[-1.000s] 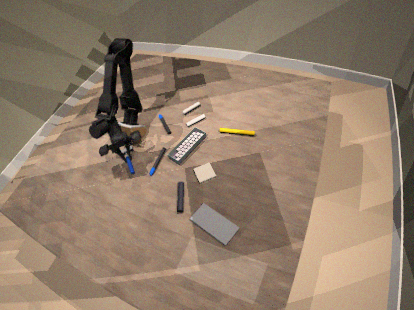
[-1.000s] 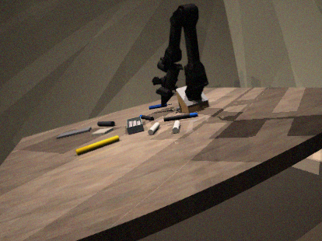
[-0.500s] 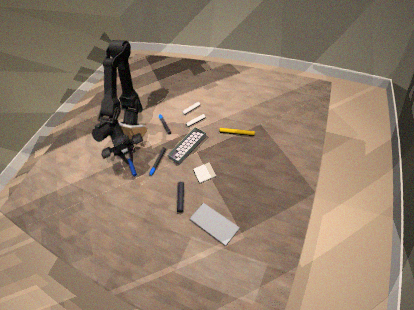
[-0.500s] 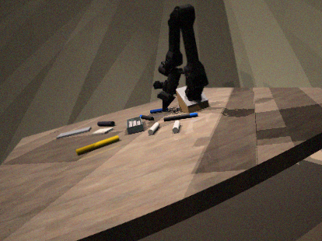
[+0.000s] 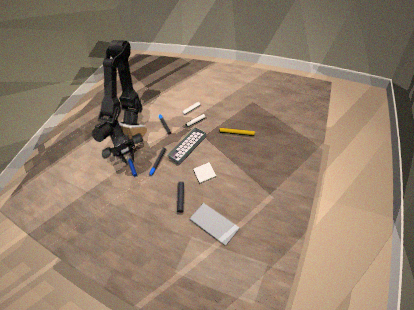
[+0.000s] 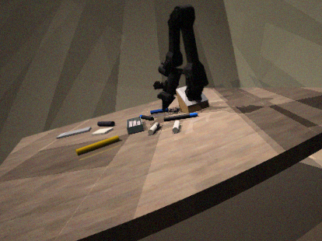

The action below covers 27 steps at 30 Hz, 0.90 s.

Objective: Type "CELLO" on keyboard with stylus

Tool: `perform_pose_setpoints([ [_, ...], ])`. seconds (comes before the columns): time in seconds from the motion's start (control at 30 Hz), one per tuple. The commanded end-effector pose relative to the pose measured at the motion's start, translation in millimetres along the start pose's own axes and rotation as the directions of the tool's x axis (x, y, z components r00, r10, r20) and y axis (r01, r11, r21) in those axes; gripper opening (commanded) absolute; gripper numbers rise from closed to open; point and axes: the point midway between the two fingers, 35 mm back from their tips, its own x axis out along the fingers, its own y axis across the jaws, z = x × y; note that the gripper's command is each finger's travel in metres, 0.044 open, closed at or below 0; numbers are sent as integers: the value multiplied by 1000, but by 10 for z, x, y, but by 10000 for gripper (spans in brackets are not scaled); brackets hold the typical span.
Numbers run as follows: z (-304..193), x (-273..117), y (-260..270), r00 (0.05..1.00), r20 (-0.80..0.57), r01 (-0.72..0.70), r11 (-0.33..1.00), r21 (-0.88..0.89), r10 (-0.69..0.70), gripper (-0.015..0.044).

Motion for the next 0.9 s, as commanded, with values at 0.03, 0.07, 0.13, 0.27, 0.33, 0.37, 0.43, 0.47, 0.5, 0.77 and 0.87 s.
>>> perform_pose_setpoints([
  [0.03, 37, -45, -8, 1000, 1, 0, 1000, 0, 0, 150],
  [0.07, 67, -85, -12, 1000, 1, 0, 1000, 0, 0, 150],
  [0.13, 151, -212, -19, 1000, 2, -1, 1000, 1, 1, 150],
  [0.27, 293, -500, 0, 1000, 2, -4, 1000, 3, 4, 150],
  [0.33, 300, -517, 2, 1000, 3, -4, 1000, 4, 4, 150],
  [0.37, 300, -517, 2, 1000, 3, -4, 1000, 4, 4, 150],
  [0.43, 300, -517, 2, 1000, 3, -4, 1000, 4, 4, 150],
  [0.47, 300, -517, 2, 1000, 3, -4, 1000, 4, 4, 150],
  [0.5, 300, -517, 2, 1000, 3, -4, 1000, 4, 4, 150],
  [0.77, 374, -442, -28, 982, -187, 83, 809, 582, 34, 150],
  [0.87, 406, -423, -35, 960, -278, 194, 611, 767, 43, 150],
])
